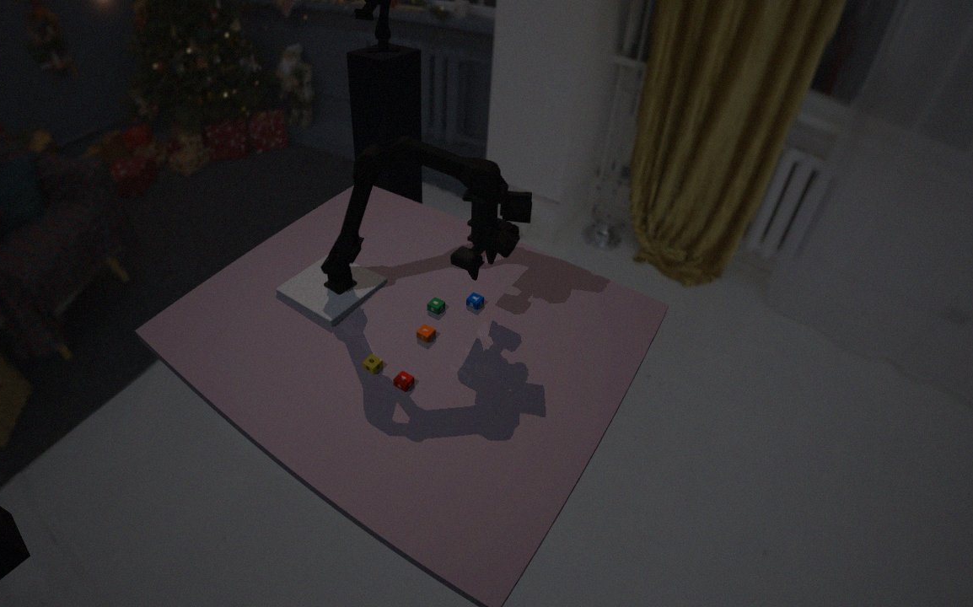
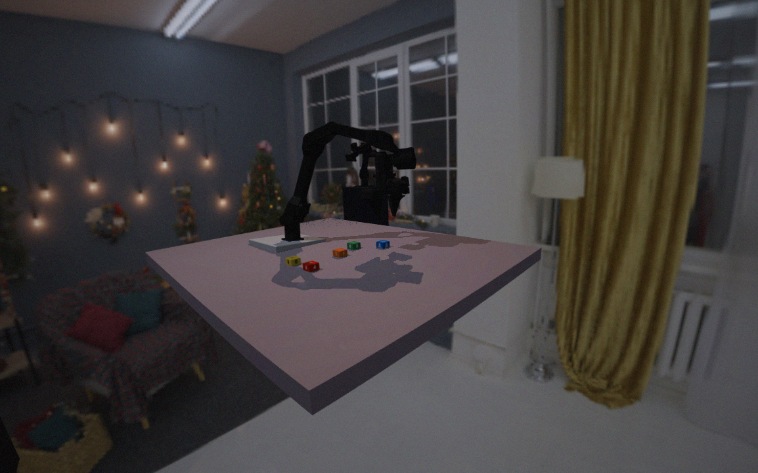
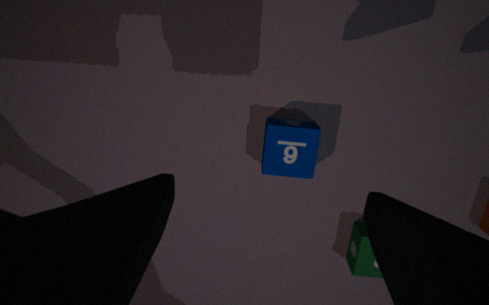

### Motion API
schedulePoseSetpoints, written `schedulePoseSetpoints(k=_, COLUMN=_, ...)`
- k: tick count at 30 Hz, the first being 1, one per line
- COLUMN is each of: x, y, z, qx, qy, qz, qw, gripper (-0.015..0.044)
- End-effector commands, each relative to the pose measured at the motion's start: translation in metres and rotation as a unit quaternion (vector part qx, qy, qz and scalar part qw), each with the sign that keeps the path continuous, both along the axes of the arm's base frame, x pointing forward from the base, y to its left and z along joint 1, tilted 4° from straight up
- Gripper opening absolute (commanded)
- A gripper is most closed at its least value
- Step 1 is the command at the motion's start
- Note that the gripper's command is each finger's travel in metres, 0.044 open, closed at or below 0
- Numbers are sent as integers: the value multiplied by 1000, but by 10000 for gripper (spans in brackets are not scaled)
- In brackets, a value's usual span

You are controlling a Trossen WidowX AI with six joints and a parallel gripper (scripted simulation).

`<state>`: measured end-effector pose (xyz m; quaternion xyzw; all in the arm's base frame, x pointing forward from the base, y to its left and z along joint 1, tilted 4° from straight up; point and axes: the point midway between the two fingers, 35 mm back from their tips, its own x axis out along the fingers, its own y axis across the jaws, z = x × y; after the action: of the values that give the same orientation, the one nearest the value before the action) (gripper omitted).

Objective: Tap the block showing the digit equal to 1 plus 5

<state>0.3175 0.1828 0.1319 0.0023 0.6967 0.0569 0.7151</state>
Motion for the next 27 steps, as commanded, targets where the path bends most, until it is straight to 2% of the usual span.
schedulePoseSetpoints(k=1, x=-5, y=1, z=-50, qx=-6, qy=11, qz=-1, qw=1000, gripper=190)
schedulePoseSetpoints(k=8, x=-5, y=1, z=-52, qx=-6, qy=11, qz=-1, qw=1000, gripper=20)
schedulePoseSetpoints(k=27, x=-5, y=2, z=-62, qx=-6, qy=11, qz=-1, qw=1000, gripper=20)
